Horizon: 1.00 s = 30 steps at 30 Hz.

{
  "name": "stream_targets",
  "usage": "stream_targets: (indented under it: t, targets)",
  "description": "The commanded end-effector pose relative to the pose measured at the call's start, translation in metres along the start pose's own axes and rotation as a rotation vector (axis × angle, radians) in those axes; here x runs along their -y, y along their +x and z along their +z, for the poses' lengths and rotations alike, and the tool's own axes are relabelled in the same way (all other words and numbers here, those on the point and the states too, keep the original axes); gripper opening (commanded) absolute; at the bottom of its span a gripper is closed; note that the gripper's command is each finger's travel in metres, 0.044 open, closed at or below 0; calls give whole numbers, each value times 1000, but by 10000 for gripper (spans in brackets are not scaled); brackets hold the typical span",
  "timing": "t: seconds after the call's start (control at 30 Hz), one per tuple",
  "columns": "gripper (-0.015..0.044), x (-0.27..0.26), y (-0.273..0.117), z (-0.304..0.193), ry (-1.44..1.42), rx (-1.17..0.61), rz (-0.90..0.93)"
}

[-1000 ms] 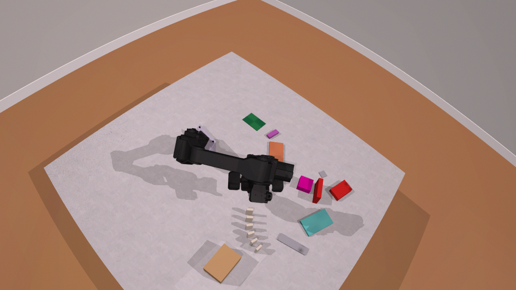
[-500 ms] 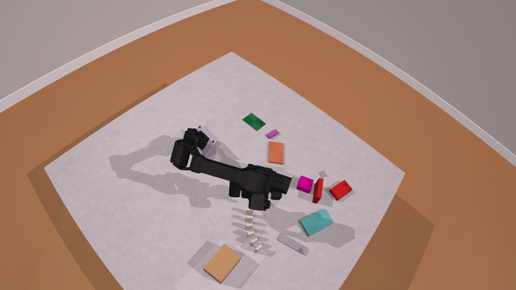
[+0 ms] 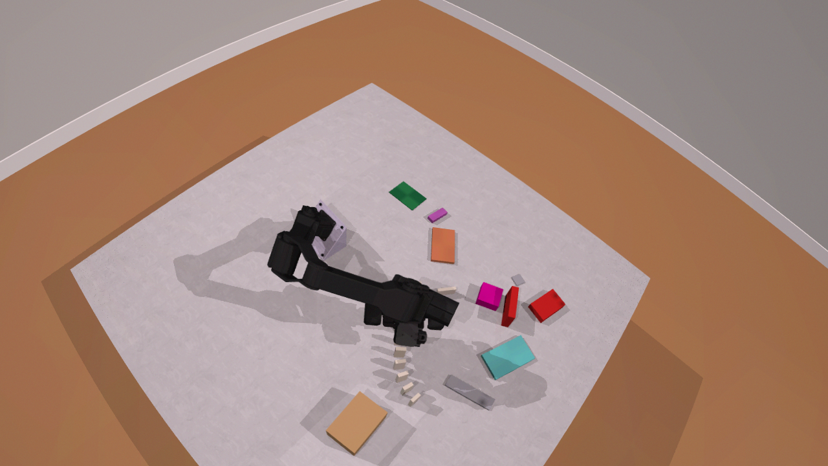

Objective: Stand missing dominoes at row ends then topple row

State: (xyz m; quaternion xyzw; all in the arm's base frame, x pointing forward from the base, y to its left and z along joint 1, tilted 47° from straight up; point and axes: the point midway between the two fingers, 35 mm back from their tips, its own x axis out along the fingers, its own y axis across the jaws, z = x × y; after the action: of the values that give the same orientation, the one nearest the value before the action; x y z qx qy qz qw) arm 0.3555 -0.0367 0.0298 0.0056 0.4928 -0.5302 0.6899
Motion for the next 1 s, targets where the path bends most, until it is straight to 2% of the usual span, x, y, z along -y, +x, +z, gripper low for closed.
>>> stream_targets:
  t: [0.0, 0.2, 0.6, 0.63, 0.73, 0.8, 0.97]
  targets:
    - [107, -1, -1, 0, -7, 10, 5]
    - [107, -1, -1, 0, -7, 10, 5]
    - [422, -1, -1, 0, -7, 10, 5]
    - [440, -1, -1, 0, -7, 10, 5]
    - [440, -1, -3, 0, -9, 11, 6]
    - [440, -4, -24, 1, -18, 14, 17]
    - [440, -3, -107, -1, -57, 31, 54]
